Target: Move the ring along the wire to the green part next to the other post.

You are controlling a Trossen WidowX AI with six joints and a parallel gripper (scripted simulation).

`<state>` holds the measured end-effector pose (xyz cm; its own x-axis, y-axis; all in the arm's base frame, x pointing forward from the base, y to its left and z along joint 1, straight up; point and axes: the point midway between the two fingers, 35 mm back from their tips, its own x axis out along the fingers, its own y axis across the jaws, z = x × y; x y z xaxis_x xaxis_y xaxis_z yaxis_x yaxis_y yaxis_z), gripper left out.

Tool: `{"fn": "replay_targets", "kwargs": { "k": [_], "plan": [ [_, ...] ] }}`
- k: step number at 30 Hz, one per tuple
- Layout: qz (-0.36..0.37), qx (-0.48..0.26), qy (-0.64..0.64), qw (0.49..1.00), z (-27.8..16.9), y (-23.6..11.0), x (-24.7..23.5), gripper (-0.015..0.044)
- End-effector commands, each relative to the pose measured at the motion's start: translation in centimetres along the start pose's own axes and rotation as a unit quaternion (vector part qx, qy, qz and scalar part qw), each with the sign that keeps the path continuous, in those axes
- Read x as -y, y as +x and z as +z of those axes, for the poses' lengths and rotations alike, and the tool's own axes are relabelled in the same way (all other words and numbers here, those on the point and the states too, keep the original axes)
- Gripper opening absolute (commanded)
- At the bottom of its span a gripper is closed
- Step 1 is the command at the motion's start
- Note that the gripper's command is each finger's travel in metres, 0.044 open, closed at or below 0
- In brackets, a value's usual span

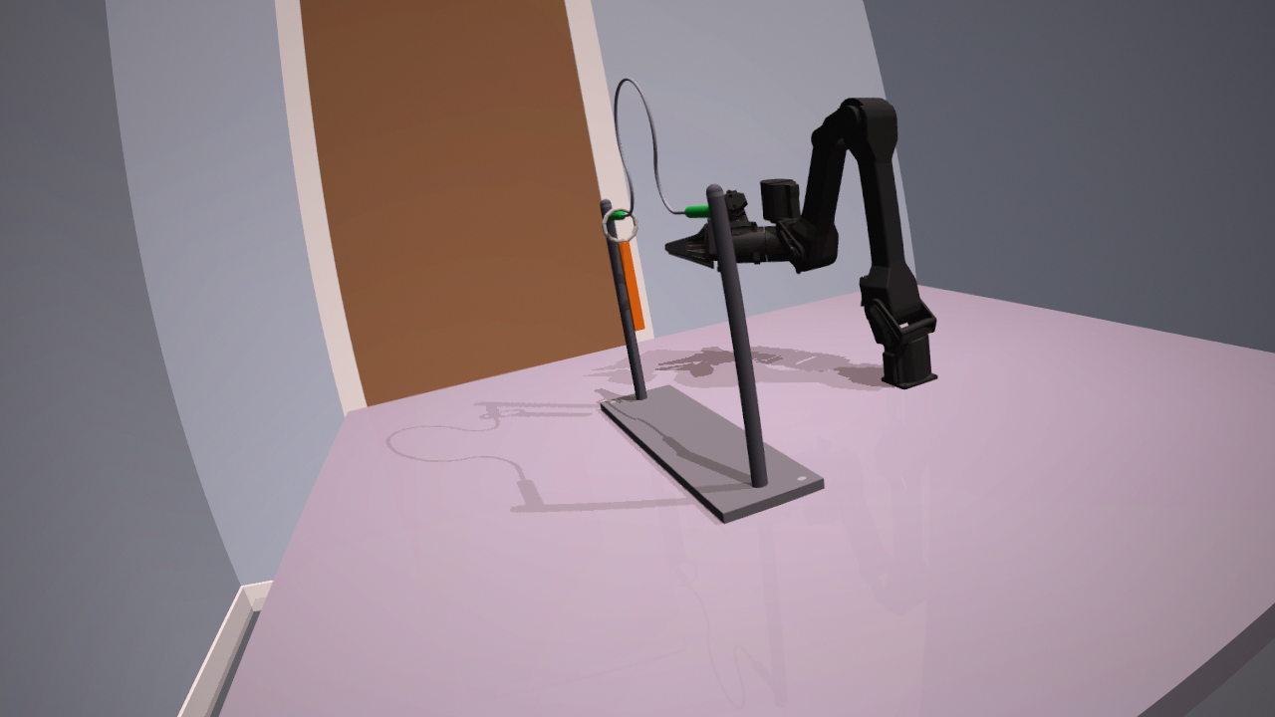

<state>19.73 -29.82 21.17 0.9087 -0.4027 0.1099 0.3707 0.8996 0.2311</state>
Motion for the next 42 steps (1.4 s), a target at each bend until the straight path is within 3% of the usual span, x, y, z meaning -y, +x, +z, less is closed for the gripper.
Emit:
{"fn": "replay_targets", "kwargs": {
  "k": [1,9,21,32,42],
  "plan": [
    [0.079,-0.056,-0.051,0.994,-6.6,-1.5,-3.2,0.0160],
    [0.213,-0.091,-0.119,0.966,-13.4,-5.6,-9.5,0.0160],
    [0.214,-0.092,-0.119,0.965,-13.4,-5.9,-9.9,0.0160],
    [0.216,-0.075,-0.110,0.967,-9.8,-1.2,-12.8,0.0160],
    [0.216,-0.073,-0.109,0.968,-9.6,-1.2,-13.4,0.0160]
  ]
}}
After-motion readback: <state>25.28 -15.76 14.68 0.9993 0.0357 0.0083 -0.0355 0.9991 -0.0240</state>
